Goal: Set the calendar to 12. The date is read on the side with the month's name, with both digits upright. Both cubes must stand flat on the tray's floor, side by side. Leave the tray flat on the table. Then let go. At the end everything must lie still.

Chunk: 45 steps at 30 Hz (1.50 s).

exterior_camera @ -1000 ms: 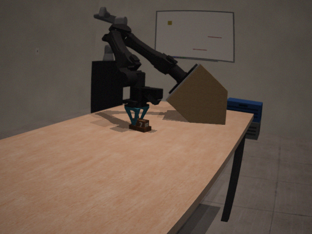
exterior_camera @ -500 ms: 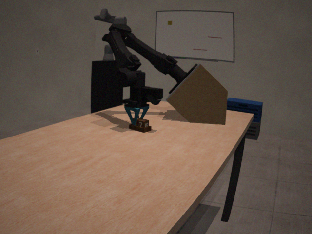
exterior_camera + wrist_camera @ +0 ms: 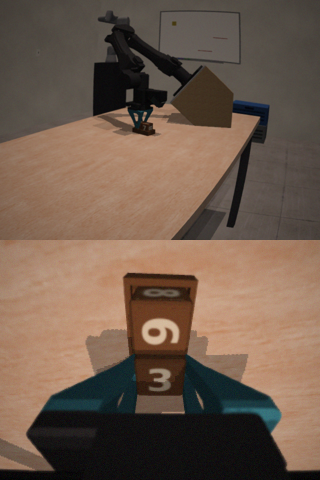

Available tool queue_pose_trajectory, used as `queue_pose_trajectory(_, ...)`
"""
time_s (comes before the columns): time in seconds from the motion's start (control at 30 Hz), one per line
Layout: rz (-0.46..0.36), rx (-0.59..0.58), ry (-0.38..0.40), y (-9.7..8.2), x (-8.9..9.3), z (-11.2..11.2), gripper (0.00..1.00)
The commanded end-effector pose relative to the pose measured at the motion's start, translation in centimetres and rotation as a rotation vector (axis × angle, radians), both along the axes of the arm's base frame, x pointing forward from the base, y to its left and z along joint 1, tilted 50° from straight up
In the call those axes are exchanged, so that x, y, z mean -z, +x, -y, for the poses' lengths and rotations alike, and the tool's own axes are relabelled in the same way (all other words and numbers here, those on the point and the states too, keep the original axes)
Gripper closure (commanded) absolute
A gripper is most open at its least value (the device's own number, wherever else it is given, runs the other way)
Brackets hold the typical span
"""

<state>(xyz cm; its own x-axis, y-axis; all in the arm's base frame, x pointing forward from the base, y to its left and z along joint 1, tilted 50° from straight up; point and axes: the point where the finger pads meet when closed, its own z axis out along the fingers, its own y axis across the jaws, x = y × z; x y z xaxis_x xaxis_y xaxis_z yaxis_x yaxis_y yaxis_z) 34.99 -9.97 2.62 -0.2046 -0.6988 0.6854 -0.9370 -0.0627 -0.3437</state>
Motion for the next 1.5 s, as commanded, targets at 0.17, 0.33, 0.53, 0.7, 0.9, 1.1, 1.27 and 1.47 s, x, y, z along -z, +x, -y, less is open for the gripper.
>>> queue_pose_trajectory(0.17,0.036,-0.024,0.015,1.4,-0.8,-0.9,0.69)
queue_pose_trajectory(0.33,0.036,-0.024,0.015,1.4,-0.8,-0.9,0.61)
queue_pose_trajectory(0.53,0.036,-0.024,0.015,1.4,-0.8,-0.9,0.57)
queue_pose_trajectory(0.7,0.036,-0.024,0.015,1.4,-0.8,-0.9,0.53)
queue_pose_trajectory(0.9,0.036,-0.024,0.015,1.4,-0.8,-0.9,0.53)
queue_pose_trajectory(1.1,0.044,-0.019,0.018,1.2,-1.5,-1.1,0.53)
queue_pose_trajectory(1.27,0.046,-0.016,0.008,0.6,-2.7,-2.2,0.53)
queue_pose_trajectory(1.47,0.046,-0.016,0.011,-0.4,-4.8,-4.4,0.53)
